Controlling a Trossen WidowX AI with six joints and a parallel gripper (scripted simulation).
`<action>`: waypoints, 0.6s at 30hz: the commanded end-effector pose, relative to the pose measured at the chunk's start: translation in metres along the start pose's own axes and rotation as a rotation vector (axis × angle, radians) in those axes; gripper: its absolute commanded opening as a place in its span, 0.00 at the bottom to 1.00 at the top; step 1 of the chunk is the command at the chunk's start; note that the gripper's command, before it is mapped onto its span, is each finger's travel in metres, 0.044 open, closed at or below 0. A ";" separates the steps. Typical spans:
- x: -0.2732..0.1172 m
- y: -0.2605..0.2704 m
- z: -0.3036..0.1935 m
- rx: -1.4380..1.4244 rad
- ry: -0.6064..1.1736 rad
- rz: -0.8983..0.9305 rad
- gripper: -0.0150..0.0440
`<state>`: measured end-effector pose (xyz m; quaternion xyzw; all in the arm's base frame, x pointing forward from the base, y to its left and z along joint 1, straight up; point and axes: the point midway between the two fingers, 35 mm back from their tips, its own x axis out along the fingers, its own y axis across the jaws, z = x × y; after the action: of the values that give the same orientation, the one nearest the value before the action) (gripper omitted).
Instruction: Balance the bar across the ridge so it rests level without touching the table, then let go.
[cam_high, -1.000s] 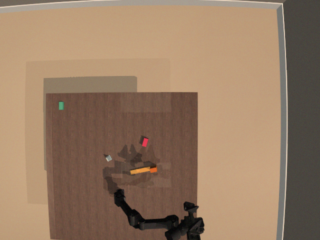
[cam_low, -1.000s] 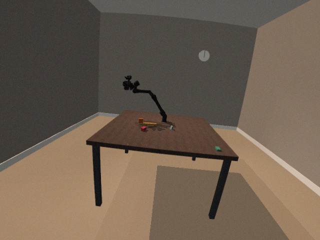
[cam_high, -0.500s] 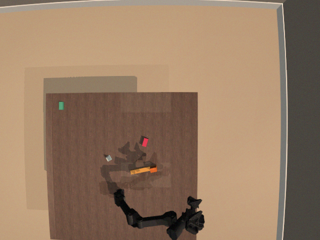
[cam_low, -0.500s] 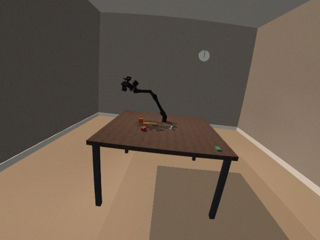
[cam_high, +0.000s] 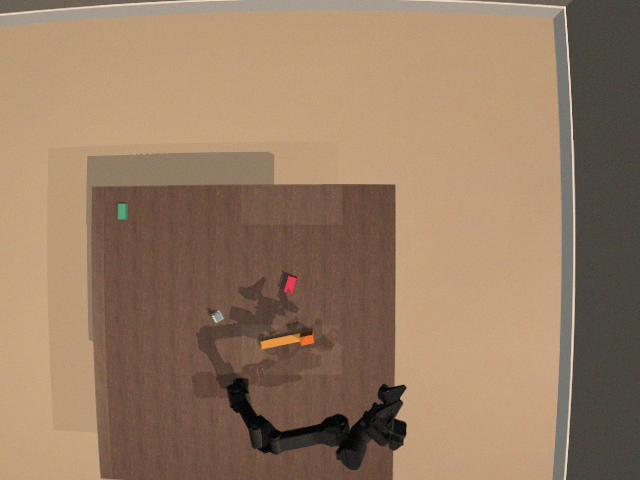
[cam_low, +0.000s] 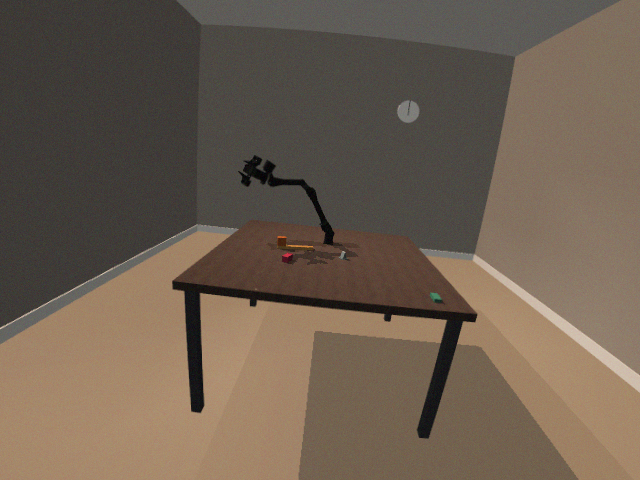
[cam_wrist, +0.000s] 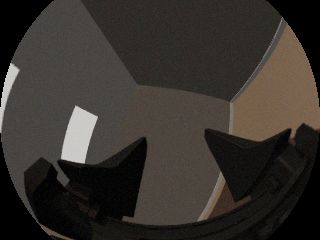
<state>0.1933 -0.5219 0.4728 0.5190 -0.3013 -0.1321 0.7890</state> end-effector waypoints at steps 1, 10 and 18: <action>0.003 -0.006 -0.007 -0.068 -0.005 -0.035 0.79; 0.010 -0.025 -0.023 -0.241 0.002 -0.126 0.79; 0.013 -0.042 -0.040 -0.400 0.032 -0.211 0.79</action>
<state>0.2271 -0.5197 0.4343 0.4013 -0.2182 -0.2475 0.8545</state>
